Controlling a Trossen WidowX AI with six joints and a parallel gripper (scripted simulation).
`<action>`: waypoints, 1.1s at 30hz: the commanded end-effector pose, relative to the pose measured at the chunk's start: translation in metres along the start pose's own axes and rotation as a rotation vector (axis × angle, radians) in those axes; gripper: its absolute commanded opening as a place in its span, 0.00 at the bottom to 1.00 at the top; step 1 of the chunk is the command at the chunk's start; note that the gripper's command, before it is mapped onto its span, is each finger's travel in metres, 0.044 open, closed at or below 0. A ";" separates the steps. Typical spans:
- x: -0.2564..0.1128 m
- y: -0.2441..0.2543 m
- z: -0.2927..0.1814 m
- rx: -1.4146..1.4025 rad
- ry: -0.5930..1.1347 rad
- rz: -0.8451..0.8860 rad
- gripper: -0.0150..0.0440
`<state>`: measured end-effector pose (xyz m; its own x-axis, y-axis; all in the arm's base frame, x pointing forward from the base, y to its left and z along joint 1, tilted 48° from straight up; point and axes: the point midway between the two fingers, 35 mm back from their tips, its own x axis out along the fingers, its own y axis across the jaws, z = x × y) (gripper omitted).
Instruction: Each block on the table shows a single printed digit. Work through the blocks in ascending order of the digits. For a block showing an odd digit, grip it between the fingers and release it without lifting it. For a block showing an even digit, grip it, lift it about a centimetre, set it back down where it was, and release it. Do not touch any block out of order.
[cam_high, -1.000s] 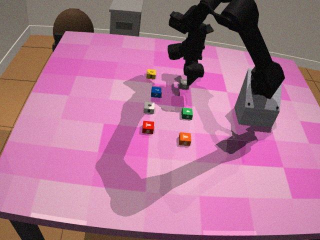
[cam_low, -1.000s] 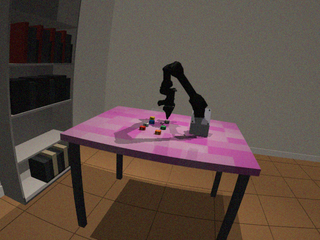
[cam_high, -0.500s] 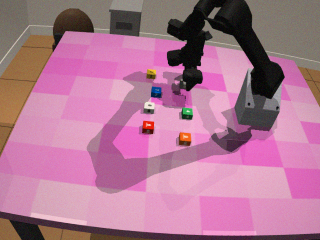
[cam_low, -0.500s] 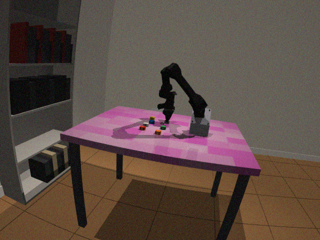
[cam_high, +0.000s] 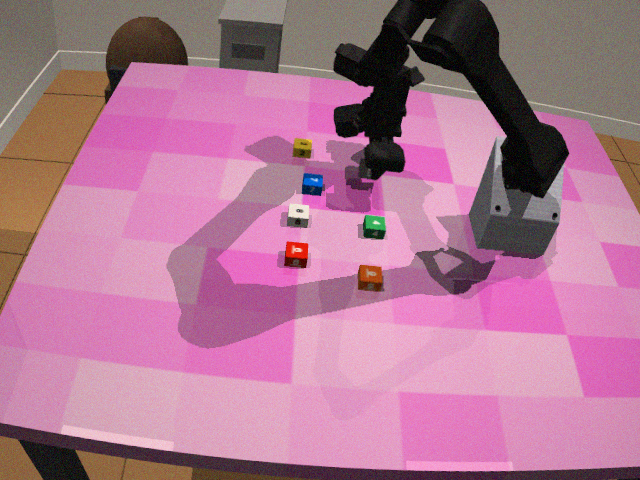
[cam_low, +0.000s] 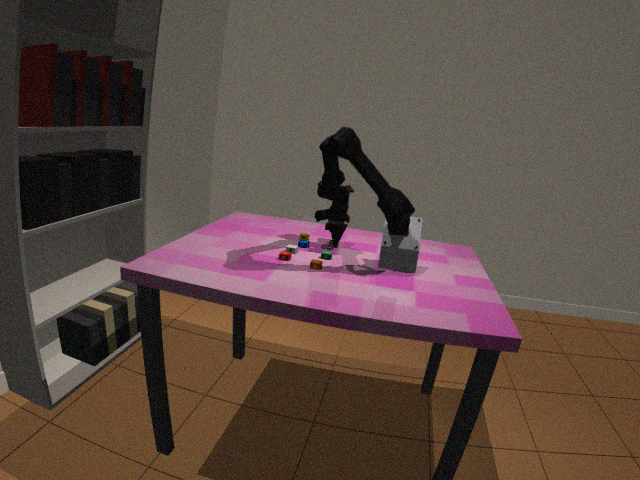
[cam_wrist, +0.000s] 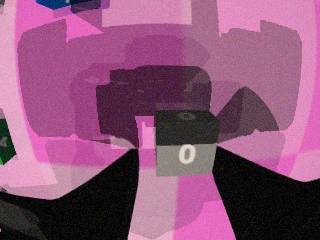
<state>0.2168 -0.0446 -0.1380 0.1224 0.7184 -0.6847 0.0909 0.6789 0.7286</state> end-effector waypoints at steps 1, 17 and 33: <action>0.000 0.000 0.001 0.005 -0.005 0.004 0.46; -0.001 0.000 0.001 0.005 -0.005 0.004 0.46; -0.015 0.000 0.001 0.005 -0.005 0.003 0.46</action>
<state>0.2157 -0.0530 -0.1287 0.1286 0.7236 -0.6781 0.1020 0.6705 0.7348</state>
